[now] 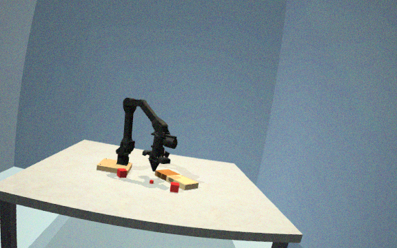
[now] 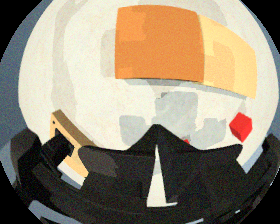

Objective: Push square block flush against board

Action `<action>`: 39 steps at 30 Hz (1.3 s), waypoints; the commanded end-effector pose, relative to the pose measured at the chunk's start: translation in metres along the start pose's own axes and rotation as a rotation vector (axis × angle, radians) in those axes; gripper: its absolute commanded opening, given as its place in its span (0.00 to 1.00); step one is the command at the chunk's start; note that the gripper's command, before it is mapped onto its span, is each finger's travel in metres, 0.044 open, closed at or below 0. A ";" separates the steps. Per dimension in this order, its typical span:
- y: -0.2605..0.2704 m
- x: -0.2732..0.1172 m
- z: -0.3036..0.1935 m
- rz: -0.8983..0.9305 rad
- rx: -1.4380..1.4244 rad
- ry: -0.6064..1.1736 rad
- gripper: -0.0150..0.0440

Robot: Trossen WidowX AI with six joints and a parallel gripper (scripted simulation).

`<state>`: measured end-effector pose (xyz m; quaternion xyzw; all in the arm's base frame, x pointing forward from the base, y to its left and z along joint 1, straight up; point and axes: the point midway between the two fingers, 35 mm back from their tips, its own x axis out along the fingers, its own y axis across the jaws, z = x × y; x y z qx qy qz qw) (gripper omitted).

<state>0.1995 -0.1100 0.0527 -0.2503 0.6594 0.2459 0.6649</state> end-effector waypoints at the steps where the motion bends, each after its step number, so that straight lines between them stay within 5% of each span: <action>1: -0.001 -0.019 0.001 -0.012 -0.001 -0.007 0.25; 39: 0.054 -0.019 0.087 0.002 1.200 -0.021 0.25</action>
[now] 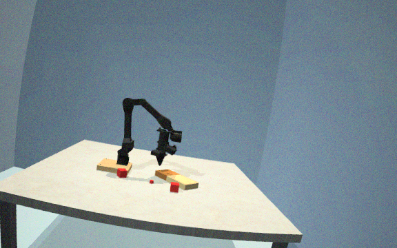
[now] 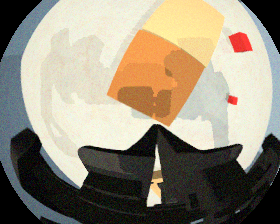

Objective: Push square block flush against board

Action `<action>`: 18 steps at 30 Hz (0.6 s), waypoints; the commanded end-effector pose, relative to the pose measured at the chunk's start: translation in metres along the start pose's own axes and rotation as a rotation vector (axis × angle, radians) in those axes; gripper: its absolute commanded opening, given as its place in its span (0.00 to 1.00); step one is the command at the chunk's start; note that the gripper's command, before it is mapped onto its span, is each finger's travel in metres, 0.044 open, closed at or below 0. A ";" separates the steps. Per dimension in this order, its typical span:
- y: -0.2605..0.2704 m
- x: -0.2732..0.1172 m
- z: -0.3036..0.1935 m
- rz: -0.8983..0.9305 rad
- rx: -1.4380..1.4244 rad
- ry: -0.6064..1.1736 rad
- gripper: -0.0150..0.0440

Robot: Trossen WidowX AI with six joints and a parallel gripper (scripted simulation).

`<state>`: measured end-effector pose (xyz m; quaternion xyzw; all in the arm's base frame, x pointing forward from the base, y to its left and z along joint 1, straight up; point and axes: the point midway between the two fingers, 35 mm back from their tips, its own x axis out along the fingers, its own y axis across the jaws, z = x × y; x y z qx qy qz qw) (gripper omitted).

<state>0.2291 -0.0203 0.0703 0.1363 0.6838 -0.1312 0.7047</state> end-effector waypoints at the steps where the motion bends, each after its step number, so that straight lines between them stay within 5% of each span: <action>1: 0.011 -0.001 -0.004 0.000 0.137 0.001 0.25; 18: 0.037 0.011 -0.015 0.001 0.467 0.006 0.25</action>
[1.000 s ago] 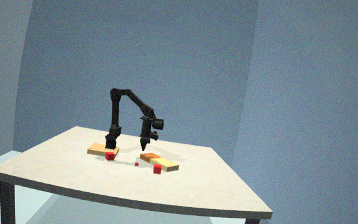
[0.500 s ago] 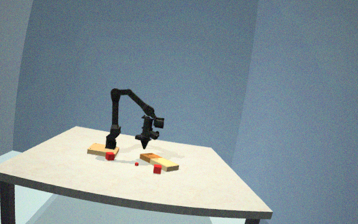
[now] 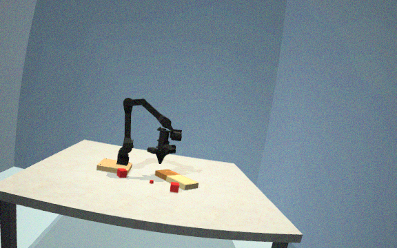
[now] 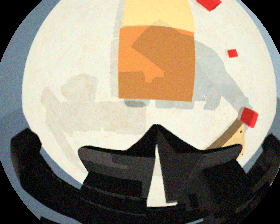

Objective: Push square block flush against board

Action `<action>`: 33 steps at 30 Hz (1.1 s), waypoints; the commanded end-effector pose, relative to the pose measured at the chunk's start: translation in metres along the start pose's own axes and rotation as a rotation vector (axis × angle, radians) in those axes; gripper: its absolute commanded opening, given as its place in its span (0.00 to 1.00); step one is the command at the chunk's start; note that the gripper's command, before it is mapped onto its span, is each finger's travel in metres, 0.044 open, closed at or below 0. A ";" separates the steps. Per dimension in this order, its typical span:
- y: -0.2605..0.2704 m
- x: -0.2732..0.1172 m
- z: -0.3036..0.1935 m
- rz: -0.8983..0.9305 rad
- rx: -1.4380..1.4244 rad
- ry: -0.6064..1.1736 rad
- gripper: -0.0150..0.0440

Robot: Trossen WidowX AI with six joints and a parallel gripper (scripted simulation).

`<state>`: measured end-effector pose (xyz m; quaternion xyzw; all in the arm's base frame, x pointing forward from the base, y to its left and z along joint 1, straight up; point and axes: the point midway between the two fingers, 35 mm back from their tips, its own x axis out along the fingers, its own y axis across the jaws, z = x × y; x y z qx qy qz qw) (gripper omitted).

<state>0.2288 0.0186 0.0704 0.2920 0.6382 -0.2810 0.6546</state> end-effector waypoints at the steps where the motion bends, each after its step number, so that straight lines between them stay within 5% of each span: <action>1: 0.001 0.026 0.000 -0.001 0.013 0.002 0.25; 4: 0.000 0.054 -0.001 -0.001 0.013 0.002 0.25; 33: 0.002 0.053 0.022 -0.001 0.013 0.000 0.25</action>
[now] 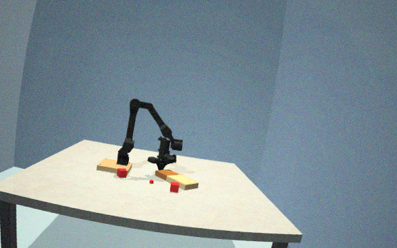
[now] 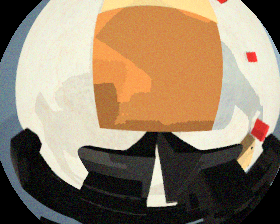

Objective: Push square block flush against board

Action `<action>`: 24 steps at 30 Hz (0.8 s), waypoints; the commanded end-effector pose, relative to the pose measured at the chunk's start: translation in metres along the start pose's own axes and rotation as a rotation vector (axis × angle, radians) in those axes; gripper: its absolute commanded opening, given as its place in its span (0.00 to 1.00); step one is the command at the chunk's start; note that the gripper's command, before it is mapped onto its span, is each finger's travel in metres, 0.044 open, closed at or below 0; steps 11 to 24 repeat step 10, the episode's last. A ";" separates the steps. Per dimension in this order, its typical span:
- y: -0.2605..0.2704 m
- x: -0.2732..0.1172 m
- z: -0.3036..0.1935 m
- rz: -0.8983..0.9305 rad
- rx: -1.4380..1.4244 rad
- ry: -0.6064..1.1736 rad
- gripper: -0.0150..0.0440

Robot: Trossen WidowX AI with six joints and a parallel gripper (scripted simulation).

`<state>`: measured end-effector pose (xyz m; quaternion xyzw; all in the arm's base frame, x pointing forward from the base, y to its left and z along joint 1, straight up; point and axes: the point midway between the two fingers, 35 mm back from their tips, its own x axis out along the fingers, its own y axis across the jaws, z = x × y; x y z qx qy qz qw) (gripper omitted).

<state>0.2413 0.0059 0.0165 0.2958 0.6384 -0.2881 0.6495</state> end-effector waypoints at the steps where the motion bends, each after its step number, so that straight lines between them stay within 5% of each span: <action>1: 0.002 -0.002 0.006 0.006 -0.004 -0.005 0.25; 24: 0.003 -0.002 0.001 0.006 -0.004 -0.005 0.25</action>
